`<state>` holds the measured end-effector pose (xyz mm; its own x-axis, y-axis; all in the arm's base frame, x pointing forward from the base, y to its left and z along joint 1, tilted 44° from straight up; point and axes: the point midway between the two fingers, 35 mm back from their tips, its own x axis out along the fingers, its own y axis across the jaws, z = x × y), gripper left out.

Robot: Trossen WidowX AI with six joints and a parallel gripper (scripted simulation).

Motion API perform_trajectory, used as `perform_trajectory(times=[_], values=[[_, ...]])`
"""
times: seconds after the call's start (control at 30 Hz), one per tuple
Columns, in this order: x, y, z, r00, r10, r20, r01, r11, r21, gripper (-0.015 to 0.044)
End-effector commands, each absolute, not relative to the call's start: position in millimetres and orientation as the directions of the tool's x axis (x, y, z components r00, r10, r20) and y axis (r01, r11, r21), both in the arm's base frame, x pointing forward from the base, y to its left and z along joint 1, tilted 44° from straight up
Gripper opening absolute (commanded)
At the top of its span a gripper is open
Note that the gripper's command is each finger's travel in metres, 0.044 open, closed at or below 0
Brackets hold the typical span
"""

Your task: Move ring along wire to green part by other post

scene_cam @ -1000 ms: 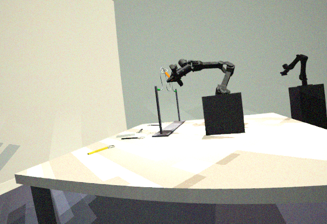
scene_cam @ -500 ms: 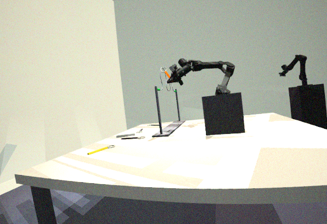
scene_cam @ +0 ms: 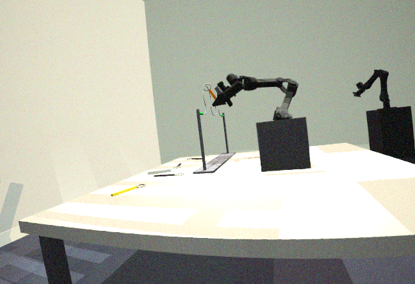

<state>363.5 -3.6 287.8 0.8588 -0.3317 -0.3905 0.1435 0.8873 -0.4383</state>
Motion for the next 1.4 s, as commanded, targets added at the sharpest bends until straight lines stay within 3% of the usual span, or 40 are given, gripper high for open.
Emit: perform_trajectory(times=[0.0,1.37], values=[[363,-6,288,0.857,-0.353,-0.374,0.143,0.862,-0.486,-0.0150],[363,-22,302,0.853,-0.499,-0.153,0.128,0.484,-0.866,-0.0150]])
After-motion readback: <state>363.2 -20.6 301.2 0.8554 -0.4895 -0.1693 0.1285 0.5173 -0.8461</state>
